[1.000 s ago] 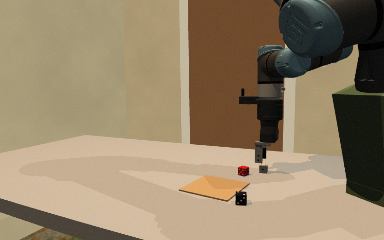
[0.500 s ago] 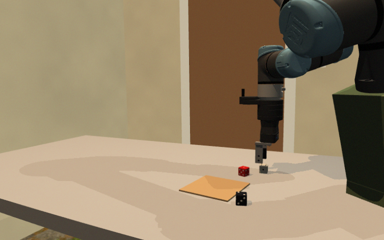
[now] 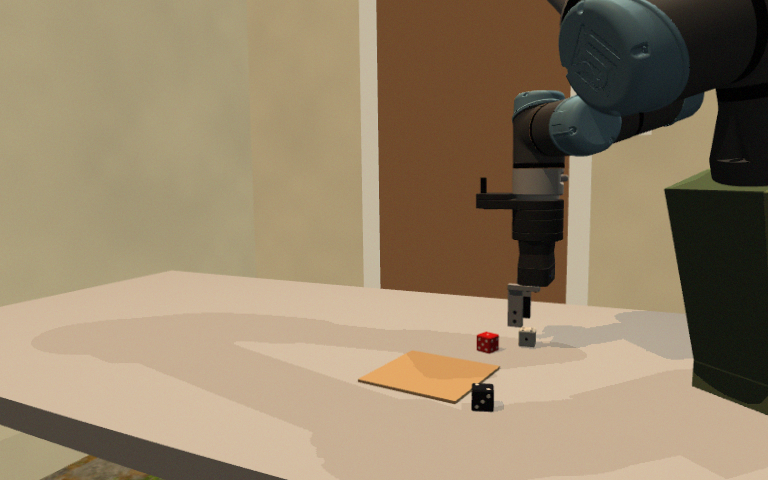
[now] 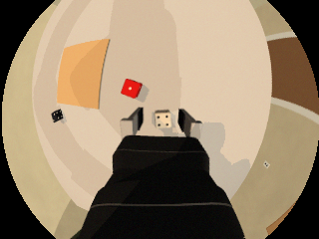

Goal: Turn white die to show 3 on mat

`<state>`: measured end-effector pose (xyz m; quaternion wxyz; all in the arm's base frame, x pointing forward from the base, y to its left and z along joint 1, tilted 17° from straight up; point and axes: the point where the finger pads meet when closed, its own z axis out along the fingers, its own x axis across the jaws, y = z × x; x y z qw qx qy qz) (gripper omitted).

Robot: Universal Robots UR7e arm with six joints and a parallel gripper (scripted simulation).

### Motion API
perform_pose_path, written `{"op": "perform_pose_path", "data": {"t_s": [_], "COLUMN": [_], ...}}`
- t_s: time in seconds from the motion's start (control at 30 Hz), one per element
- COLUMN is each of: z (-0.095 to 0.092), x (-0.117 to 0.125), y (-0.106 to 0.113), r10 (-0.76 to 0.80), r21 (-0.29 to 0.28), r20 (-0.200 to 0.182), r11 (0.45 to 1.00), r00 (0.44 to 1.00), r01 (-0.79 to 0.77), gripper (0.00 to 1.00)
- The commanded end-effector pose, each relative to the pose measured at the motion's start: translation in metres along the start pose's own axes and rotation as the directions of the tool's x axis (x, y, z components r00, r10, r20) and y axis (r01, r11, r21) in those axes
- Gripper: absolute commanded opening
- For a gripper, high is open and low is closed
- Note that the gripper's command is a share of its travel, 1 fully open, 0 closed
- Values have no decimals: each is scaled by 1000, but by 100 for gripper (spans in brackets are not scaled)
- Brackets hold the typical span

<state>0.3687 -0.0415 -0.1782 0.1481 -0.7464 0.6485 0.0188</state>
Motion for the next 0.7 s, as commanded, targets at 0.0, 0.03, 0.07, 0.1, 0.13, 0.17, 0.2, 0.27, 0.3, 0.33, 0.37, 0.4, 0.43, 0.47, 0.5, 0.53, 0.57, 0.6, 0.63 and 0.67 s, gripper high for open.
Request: {"op": "perform_pose_path", "data": {"t_s": [0.0,0.03,0.07,0.1,0.13,0.17,0.2,0.27,0.3,0.33,0.37,0.4,0.43,0.47,0.5,0.53,0.57,0.6,0.63,0.67], "z": [0,0,0,0,0,0,0,0,0,0,0,0,0,0,0,0,0,0,0,0], "x": [-8,-10,-13,-17,-20,-23,-26,-26,-30,-33,-36,-38,-41,-43,-44,-46,-47,-47,-47,-48], "y": [-8,-11,-13,-16,-20,-23,-26,-26,-29,-32,-35,-37,-39,-41,-43,-44,-45,-46,-46,-46], "r10": [-1,-1,-1,-1,-1,-1,-1,-1,-1,-1,-1,-1,-1,-1,-1,-1,-1,-1,-1,-1], "r21": [1,1,1,1,1,1,1,1,1,1,1,1,1,1,1,1,1,1,1,1], "r20": [-1,-1,-1,-1,-1,-1,-1,-1,-1,-1,-1,-1,-1,-1,-1,-1,-1,-1,-1,-1], "r11": [1000,1000,1000,1000,1000,1000,1000,1000,1000,1000,1000,1000,1000,1000,1000,1000,1000,1000,1000,1000], "r00": [1000,1000,1000,1000,1000,1000,1000,1000,1000,1000,1000,1000,1000,1000,1000,1000,1000,1000,1000,1000], "r01": [1,1,1,1,1,1,1,1,1,1,1,1,1,1,1,1,1,1,1,1], "gripper": [100,100,100,100,100,100,100,100,100,100,100,100,100,100,100,100,100,100,100,100]}}
